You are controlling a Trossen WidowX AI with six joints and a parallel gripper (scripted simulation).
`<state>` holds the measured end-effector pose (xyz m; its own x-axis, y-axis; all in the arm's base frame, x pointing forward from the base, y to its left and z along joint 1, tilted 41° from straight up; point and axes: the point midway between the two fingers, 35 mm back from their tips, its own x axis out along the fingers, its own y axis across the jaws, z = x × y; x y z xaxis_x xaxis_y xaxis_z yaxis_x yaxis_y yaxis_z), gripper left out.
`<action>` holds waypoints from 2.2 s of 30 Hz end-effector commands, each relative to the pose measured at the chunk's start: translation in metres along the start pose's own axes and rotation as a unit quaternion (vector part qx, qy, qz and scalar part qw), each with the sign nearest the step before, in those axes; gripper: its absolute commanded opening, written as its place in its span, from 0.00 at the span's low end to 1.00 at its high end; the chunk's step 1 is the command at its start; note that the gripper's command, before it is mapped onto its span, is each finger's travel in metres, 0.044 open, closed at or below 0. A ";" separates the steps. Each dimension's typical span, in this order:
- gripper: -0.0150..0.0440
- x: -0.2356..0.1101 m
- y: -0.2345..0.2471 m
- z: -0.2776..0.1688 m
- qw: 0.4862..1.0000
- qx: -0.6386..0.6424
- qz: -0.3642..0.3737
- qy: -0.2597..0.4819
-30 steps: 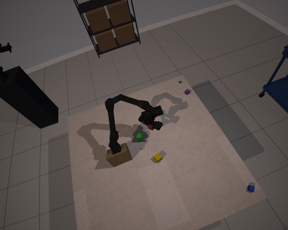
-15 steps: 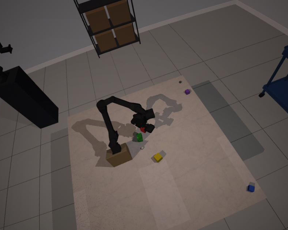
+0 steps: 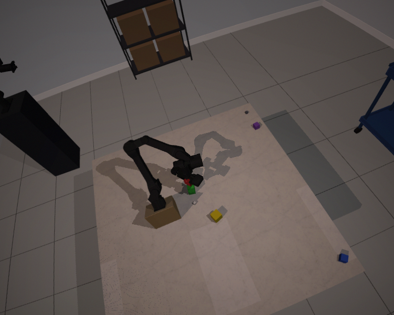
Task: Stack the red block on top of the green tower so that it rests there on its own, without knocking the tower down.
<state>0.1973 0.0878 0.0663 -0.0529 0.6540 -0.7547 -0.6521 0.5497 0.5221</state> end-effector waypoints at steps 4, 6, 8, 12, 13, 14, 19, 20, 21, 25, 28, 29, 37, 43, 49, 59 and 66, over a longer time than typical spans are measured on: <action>0.25 0.010 0.002 -0.003 1.000 -0.001 0.000 0.001; 0.25 0.014 0.002 -0.003 1.000 -0.001 -0.001 0.001; 0.25 0.022 0.001 -0.003 1.000 -0.001 -0.001 0.001; 0.25 0.035 0.002 -0.004 1.000 -0.001 0.000 0.000; 0.25 0.037 0.002 -0.004 1.000 -0.001 0.000 0.000; 0.25 0.037 0.002 -0.004 1.000 -0.001 0.000 0.000; 0.25 0.037 0.002 -0.004 1.000 -0.001 0.000 0.000; 0.25 0.037 0.002 -0.004 1.000 -0.001 0.000 0.000; 0.25 0.038 0.002 -0.004 1.000 -0.001 0.000 0.000; 0.25 0.038 0.002 -0.004 1.000 -0.001 0.000 0.000; 0.25 0.038 0.002 -0.004 1.000 -0.001 0.000 0.000; 0.25 0.038 0.002 -0.004 1.000 -0.001 0.000 0.000; 0.25 0.038 0.002 -0.004 1.000 -0.001 0.000 0.000; 0.25 0.037 0.002 -0.004 1.000 -0.001 0.000 0.000; 0.48 0.038 0.002 -0.004 1.000 -0.003 -0.001 0.001; 0.92 0.038 0.002 -0.004 1.000 -0.003 -0.001 0.001; 1.00 0.038 0.002 -0.004 1.000 -0.003 -0.001 0.001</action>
<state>0.1907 0.1113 0.0372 -0.0530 0.6520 -0.7563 -0.6558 0.5485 0.5188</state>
